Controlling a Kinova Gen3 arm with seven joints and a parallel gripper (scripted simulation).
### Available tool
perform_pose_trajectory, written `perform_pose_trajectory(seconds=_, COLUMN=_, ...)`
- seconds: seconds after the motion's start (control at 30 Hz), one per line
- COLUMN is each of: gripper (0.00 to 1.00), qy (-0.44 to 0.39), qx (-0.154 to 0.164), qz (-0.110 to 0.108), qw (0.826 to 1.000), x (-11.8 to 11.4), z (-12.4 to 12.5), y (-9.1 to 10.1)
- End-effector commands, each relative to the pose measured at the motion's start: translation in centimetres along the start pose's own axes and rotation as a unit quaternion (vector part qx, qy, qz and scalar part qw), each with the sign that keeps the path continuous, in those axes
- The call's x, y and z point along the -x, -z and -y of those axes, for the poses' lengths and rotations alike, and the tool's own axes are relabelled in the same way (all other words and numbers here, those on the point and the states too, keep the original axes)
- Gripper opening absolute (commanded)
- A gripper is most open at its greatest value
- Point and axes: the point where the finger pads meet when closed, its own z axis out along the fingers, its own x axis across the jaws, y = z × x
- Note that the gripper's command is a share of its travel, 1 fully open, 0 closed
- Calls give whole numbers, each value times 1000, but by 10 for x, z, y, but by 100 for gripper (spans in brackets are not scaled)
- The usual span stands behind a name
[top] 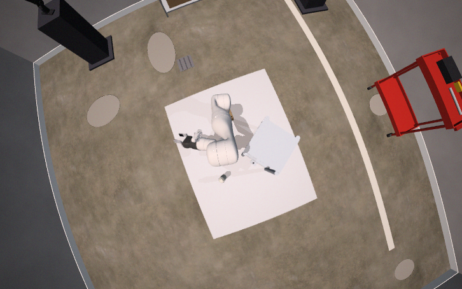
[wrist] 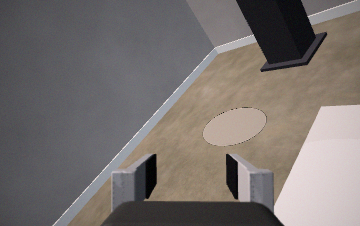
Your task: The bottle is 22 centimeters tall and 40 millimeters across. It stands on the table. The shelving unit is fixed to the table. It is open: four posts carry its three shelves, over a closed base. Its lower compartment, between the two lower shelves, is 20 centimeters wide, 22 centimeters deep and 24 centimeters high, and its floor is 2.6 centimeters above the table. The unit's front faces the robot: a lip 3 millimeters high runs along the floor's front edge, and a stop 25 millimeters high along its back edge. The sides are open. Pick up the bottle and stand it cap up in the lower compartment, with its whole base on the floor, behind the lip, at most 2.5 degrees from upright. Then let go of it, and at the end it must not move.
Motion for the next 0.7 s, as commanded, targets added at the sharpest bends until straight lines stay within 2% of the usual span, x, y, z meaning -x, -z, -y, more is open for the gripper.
perform_pose_trajectory(seconds=0.0, gripper=100, qy=-1, qx=-3, qz=2, qw=1000, x=4, z=3, y=2)
perform_pose_trajectory(seconds=0.17, gripper=100, qy=-3, qx=-4, qz=6, qw=1000, x=15, z=9, y=7)
perform_pose_trajectory(seconds=0.33, gripper=100, qy=-3, qx=-5, qz=14, qw=1000, x=37, z=21, y=19)
perform_pose_trajectory(seconds=0.4, gripper=100, qy=-3, qx=-5, qz=14, qw=1000, x=37, z=21, y=19)
perform_pose_trajectory(seconds=0.67, gripper=100, qy=-5, qx=-10, qz=19, qw=1000, x=75, z=62, y=46)
